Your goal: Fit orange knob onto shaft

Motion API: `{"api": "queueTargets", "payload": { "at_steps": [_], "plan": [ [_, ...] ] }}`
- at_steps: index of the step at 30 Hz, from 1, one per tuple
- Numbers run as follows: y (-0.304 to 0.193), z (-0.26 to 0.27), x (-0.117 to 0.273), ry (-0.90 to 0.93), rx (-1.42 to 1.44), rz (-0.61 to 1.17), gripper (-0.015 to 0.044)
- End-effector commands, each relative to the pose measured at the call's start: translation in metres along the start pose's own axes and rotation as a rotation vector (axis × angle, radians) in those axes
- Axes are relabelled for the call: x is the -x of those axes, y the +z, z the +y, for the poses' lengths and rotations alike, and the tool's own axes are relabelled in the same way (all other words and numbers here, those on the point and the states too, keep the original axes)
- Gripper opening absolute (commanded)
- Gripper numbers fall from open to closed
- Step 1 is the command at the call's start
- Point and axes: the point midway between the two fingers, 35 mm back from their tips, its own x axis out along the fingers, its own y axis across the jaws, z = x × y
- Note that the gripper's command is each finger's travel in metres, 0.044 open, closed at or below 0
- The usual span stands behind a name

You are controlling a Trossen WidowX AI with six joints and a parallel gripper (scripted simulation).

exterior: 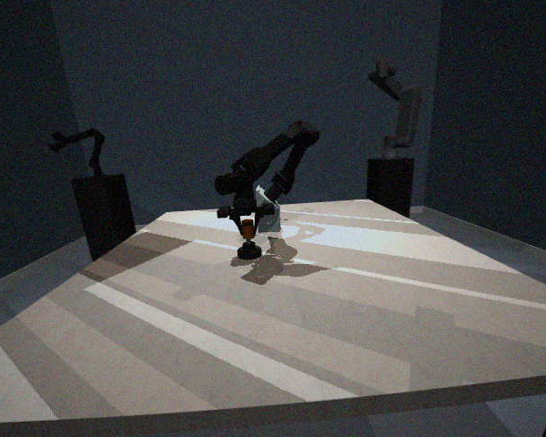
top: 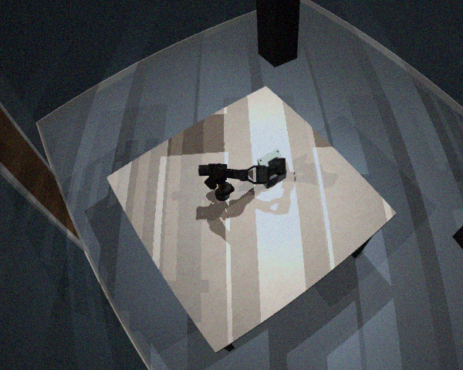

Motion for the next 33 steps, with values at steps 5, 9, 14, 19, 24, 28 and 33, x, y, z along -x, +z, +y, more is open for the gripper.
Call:
{"api": "queueTargets", "payload": {
  "at_steps": [5, 9, 14, 19, 24, 28, 33],
  "plan": [
    [0.0032, -0.0023, -0.0017, -0.004, -0.107, 0.0, 0.0],
    [0.0051, -0.0031, -0.0006, -0.004, -0.107, 0.0, 0.0],
    [0.0072, -0.0023, 0.0005, -0.004, -0.107, 0.0, 0.0],
    [0.0071, -0.0022, -0.0002, -0.004, -0.107, 0.0, 0.0],
    [0.0062, -0.0018, -0.0011, -0.004, -0.107, 0.0, 0.0],
    [0.0052, -0.0017, -0.0015, -0.004, -0.107, 0.0, 0.0],
    [0.0026, -0.0013, -0.0016, -0.004, -0.107, 0.0, 0.0]
  ]
}}
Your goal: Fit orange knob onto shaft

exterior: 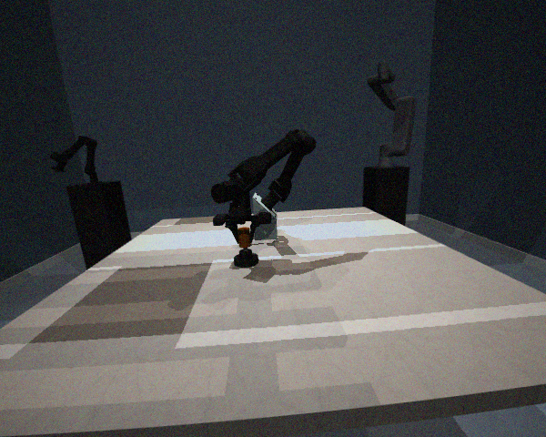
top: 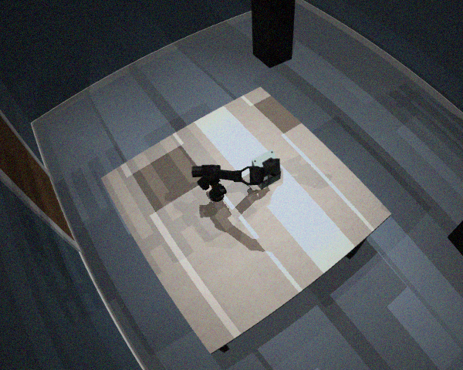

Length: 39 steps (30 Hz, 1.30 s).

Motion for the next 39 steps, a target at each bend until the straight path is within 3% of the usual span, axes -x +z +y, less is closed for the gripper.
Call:
{"api": "queueTargets", "payload": {
  "at_steps": [1, 39],
  "plan": [
    [-0.0029, -0.0002, 0.0001, -0.001, -0.003, 0.0, 0.0],
    [-0.0027, -0.0005, -0.0023, -0.001, -0.003, 0.0, 0.0]
  ]
}}
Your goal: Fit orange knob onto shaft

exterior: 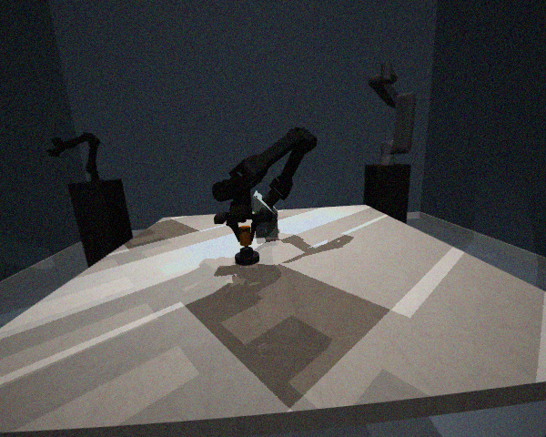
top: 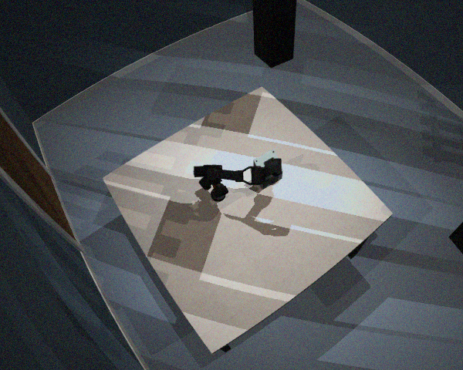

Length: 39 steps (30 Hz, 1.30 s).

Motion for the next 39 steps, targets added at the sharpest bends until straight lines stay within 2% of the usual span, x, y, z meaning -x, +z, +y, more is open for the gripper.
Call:
{"api": "queueTargets", "payload": {
  "at_steps": [1, 17, 24, 39],
  "plan": [
    [-0.0025, 0.0, -0.0006, 0.001, -0.003, 0.001, 0.0],
    [-0.0042, 0.0003, 0.0045, 0.0, -0.003, 0.001, 0.0],
    [-0.0024, 0.0001, 0.0038, 0.0, -0.202, 0.001, 0.0],
    [0.003, -0.0005, 0.0035, 0.0, -0.213, 0.001, 0.0]
  ]
}}
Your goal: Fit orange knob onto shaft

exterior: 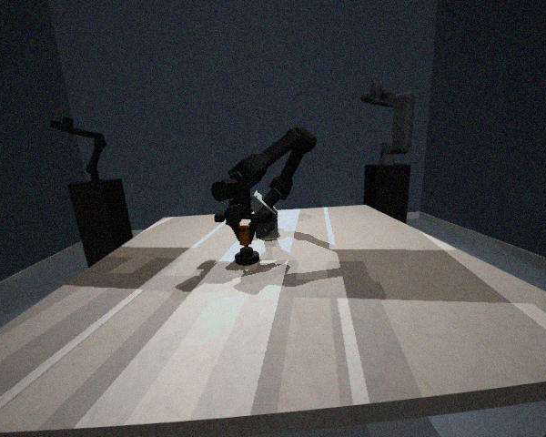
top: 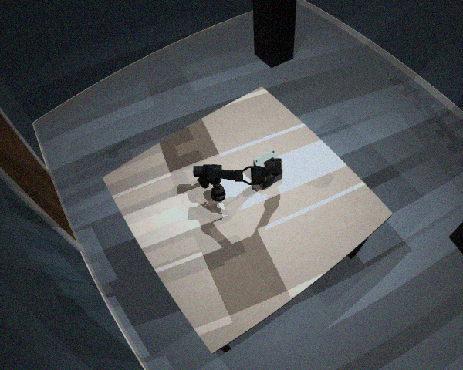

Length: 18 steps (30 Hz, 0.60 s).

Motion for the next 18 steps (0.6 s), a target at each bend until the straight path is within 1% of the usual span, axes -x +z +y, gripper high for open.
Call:
{"api": "queueTargets", "payload": {
  "at_steps": [1, 18],
  "plan": [
    [0.002, 0.0005, 0.0011, -0.002, -0.002, -0.003, 0.0],
    [-0.0033, -0.0001, -0.0006, -0.002, -0.002, -0.003, 0.0]
  ]
}}
